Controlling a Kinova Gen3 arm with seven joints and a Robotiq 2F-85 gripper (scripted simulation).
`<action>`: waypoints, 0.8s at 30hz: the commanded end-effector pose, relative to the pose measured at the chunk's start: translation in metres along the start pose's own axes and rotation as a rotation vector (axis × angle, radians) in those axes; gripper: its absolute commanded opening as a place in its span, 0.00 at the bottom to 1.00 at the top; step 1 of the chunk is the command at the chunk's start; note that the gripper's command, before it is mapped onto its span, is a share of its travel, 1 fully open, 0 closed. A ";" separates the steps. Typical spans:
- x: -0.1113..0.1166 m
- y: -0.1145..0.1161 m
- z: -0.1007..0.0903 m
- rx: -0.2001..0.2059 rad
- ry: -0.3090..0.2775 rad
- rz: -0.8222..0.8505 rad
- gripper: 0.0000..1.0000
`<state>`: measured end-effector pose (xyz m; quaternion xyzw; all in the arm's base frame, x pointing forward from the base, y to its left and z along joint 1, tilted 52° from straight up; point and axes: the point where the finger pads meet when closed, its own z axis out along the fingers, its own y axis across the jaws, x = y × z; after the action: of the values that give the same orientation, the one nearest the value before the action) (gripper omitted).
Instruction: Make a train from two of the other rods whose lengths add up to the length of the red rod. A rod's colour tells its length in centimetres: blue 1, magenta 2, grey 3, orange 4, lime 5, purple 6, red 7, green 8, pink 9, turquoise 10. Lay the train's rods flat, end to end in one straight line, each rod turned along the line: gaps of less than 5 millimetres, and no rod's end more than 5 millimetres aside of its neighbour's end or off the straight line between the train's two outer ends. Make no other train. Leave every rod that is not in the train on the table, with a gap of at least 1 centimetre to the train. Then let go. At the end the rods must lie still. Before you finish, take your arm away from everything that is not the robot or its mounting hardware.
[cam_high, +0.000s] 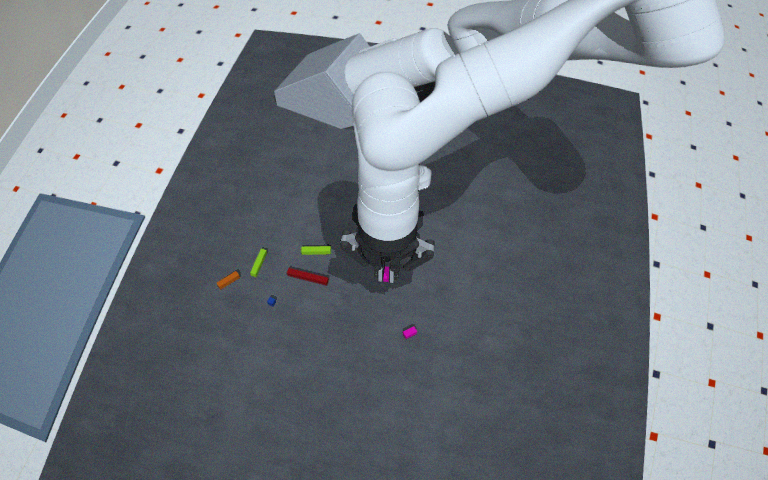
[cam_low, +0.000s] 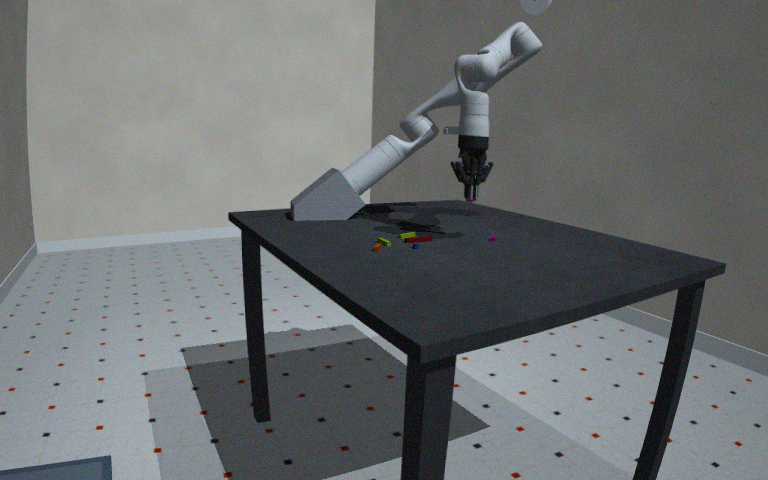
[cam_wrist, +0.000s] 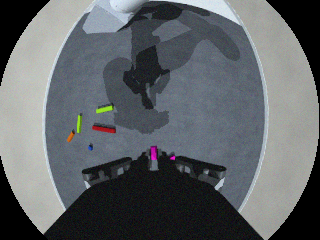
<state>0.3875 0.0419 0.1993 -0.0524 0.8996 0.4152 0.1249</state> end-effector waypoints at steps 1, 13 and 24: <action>0.000 -0.001 -0.004 0.003 -0.001 0.007 0.05; -0.003 -0.009 -0.004 0.000 -0.003 0.165 0.05; -0.009 -0.023 -0.004 -0.004 -0.004 0.465 0.05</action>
<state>0.3965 0.0252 0.1906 0.1211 0.8932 0.4305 0.0476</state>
